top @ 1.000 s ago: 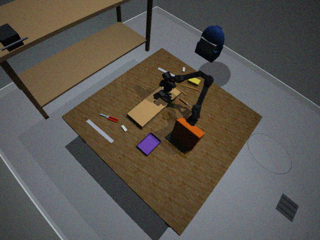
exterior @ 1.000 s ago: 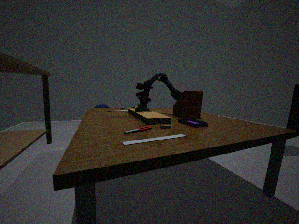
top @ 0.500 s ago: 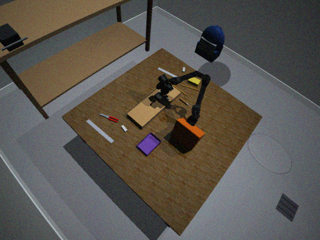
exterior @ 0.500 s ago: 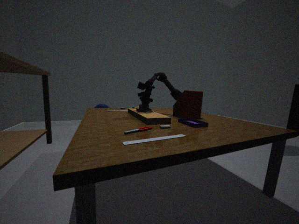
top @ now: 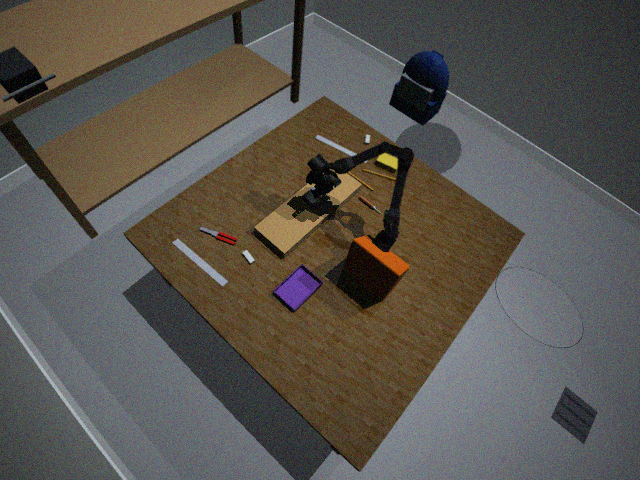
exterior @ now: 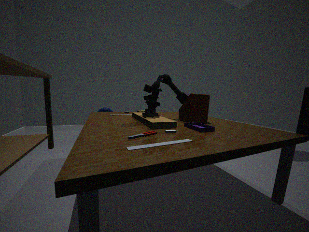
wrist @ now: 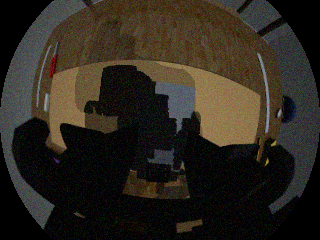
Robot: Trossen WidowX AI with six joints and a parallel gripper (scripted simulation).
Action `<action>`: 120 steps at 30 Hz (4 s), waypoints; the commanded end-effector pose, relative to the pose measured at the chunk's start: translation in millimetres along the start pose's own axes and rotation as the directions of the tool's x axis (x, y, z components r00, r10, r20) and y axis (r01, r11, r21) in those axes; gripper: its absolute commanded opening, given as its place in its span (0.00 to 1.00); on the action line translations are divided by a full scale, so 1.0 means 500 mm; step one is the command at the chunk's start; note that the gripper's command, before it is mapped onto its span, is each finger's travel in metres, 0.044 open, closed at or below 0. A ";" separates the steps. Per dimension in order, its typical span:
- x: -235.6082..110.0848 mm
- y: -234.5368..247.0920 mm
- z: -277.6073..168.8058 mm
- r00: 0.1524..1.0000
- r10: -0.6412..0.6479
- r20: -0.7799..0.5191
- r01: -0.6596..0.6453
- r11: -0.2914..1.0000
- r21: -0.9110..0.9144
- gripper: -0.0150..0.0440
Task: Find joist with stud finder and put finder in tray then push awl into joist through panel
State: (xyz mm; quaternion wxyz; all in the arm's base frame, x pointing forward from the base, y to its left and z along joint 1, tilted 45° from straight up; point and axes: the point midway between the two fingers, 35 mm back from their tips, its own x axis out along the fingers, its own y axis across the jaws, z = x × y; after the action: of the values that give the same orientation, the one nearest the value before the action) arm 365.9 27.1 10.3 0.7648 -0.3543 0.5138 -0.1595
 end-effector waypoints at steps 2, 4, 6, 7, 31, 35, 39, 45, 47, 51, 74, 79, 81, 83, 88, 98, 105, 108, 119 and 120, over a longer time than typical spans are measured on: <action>0.000 0.033 0.000 1.000 0.006 0.000 -0.006 1.000 0.000 0.25; 0.000 0.044 0.000 1.000 0.006 0.000 -0.006 1.000 0.000 0.25; 0.000 0.055 0.000 1.000 0.006 0.000 -0.006 1.000 0.000 0.25; 0.000 0.060 0.000 1.000 0.006 0.000 -0.006 1.000 0.000 0.25; -0.002 0.188 0.000 1.000 0.009 0.001 -0.009 1.000 0.001 0.25; -0.002 0.210 0.000 1.000 0.010 0.001 -0.010 1.000 0.002 0.25; -0.003 0.231 0.000 1.000 0.010 0.001 -0.010 1.000 0.002 0.25; -0.003 0.263 0.000 1.000 0.011 0.001 -0.011 1.000 0.002 0.25; -0.004 0.274 0.000 1.000 0.011 0.001 -0.011 1.000 0.003 0.25; -0.004 0.296 0.000 1.000 0.012 0.002 -0.012 1.000 0.003 0.25; -0.007 0.419 0.001 1.000 0.015 0.002 -0.015 1.000 0.005 0.25; -0.008 0.445 0.001 1.000 0.016 0.003 -0.016 1.000 0.005 0.25; -0.009 0.456 0.001 1.000 0.016 0.003 -0.016 1.000 0.005 0.25; -0.009 0.460 0.001 1.000 0.016 0.003 -0.016 1.000 0.005 0.25; -0.009 0.448 0.002 1.000 0.012 0.006 -0.012 1.000 0.004 0.25; -0.008 0.436 0.001 1.000 0.015 0.003 -0.015 1.000 0.005 0.25; -0.007 0.399 0.001 1.000 0.014 0.002 -0.014 1.000 0.004 0.25; -0.006 0.383 0.000 1.000 0.014 0.002 -0.014 1.000 0.004 0.25; -0.005 0.324 0.000 1.000 0.012 0.002 -0.012 1.000 0.003 0.25; -0.005 0.318 0.000 1.000 0.012 0.002 -0.012 1.000 0.003 0.25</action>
State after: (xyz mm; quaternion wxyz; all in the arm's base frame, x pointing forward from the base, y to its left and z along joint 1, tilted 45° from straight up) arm 344.1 148.0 -107.7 0.7673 -0.3482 0.5164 -0.1528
